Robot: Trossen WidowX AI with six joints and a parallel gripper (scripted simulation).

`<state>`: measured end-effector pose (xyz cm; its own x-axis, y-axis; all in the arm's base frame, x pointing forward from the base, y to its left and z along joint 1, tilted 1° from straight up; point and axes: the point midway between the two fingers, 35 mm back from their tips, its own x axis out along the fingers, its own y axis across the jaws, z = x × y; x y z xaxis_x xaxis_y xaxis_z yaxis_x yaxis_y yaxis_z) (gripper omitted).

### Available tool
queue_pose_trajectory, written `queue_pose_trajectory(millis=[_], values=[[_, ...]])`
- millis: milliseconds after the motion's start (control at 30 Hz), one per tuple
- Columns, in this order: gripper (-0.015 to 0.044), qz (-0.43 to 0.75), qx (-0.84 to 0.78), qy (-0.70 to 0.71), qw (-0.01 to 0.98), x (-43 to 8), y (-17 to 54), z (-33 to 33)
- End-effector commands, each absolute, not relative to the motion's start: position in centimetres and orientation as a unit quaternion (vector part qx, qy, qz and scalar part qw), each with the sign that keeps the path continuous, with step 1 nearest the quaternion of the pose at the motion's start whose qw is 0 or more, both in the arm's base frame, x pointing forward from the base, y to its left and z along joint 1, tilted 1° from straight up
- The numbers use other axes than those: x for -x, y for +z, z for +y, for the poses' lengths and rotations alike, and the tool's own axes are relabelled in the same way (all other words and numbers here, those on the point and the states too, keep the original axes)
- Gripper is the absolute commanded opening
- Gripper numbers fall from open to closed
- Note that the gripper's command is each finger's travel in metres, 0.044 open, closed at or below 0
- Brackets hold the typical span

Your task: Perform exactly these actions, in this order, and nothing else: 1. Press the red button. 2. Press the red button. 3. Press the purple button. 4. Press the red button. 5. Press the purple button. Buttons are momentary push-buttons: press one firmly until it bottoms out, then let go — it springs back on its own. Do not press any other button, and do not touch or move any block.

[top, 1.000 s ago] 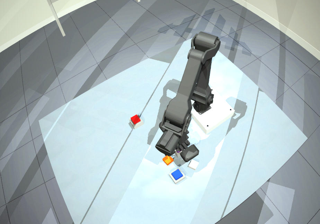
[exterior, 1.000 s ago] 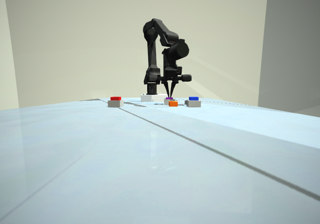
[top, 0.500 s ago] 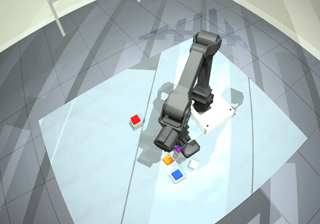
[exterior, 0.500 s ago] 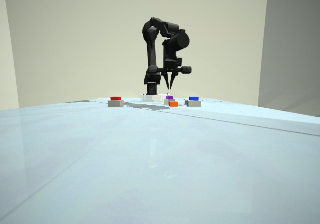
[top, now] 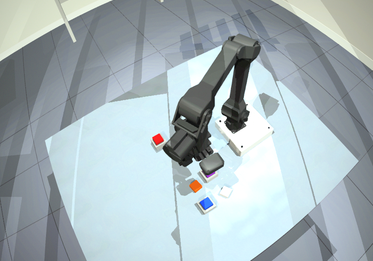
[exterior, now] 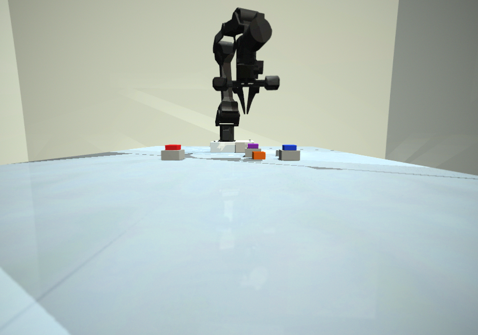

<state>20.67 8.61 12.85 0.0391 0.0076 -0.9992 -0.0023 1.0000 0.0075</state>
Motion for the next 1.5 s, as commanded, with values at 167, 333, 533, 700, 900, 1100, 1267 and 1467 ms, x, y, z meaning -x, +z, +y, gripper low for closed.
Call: queue_pose_trajectory(millis=[167, 333, 533, 700, 900, 1100, 1267, 1467], values=[[0.0020, 0.695, -0.005, -0.014, 0.719, -25.4, 13.0, 0.9], [0.0020, 0.694, 0.005, -0.004, 0.720, -27.1, 13.1, -4.2], [0.0020, 0.693, 0.016, 0.006, 0.721, -27.8, 13.2, -10.1], [0.0020, 0.693, 0.018, 0.008, 0.721, -27.8, 12.9, -10.9], [0.0020, 0.693, 0.018, 0.008, 0.721, -28.0, 7.0, -11.0], [0.0020, 0.693, 0.018, 0.008, 0.721, -28.1, 6.8, -11.0], [0.0020, 0.693, 0.018, 0.008, 0.721, -28.1, 6.0, -11.0], [0.0020, 0.693, 0.018, 0.008, 0.721, -28.2, 5.0, -11.1]])
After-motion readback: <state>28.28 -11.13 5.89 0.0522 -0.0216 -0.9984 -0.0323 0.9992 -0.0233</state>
